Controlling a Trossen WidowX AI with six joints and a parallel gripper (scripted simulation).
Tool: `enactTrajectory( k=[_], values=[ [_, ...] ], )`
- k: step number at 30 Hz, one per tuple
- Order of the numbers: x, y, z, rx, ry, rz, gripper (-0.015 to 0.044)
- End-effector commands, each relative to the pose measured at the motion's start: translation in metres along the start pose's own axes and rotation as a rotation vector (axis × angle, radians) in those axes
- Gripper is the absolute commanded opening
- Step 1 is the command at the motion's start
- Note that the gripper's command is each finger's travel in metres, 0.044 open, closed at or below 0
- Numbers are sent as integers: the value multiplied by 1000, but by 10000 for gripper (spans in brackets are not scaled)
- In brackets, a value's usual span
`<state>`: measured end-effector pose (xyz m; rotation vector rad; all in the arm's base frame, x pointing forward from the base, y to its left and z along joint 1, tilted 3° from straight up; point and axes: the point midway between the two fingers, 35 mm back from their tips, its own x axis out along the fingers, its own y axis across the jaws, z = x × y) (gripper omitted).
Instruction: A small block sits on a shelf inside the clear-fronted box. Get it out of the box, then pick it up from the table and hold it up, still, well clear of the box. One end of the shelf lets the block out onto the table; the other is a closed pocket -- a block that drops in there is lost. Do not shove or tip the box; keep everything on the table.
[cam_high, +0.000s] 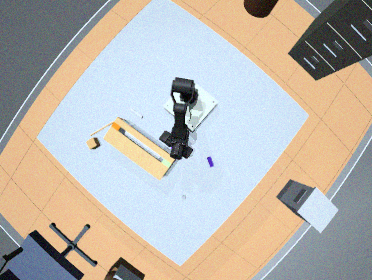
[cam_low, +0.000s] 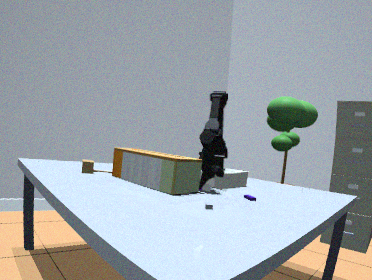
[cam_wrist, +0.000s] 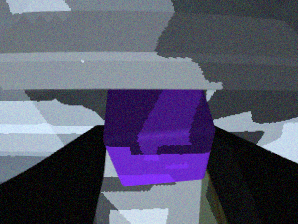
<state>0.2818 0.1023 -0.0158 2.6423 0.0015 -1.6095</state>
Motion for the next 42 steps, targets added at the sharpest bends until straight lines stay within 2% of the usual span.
enactTrajectory(
  k=[1,2,4,7,8,17,22,42],
  values=[
    [1,0,1,-4,-2,-2,127],
    [1,0,1,-4,-2,-2,101],
    [1,0,1,-4,-2,-2,88],
    [-5,-1,-3,-3,-1,-2,9],
    [-10,-1,-6,-3,-1,-2,0],
    [-53,-1,-25,0,0,-3,0],
    [-60,-1,-26,-12,1,-9,0],
    [-160,-17,-25,-370,73,-188,0]
  ],
)
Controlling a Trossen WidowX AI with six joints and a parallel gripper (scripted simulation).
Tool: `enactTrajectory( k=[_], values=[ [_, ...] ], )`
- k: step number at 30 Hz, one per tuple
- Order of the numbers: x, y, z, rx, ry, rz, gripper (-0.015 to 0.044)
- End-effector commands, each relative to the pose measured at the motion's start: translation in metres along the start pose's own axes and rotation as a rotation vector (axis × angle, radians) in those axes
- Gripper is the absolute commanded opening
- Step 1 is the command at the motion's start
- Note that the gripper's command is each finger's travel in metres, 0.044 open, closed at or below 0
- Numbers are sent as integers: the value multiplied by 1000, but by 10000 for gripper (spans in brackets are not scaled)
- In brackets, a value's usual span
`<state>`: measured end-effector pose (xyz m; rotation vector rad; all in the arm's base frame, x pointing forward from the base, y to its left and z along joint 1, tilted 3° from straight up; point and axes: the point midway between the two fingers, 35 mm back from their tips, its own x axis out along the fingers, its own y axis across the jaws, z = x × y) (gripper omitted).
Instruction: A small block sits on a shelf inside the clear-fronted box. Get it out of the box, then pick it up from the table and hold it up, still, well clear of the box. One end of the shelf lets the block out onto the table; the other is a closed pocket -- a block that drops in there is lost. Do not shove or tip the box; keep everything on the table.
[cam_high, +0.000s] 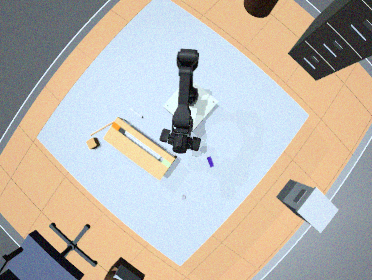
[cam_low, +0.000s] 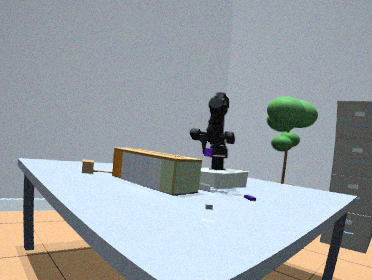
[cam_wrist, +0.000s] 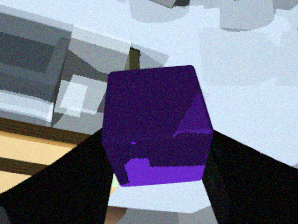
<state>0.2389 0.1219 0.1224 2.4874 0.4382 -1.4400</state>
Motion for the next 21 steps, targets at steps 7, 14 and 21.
enactTrajectory(
  k=[7,14,21],
  values=[
    [-24,-6,0,-83,29,-41,0],
    [-24,-6,0,-83,29,-41,0],
    [-24,-6,0,-83,29,-41,0]
  ],
)
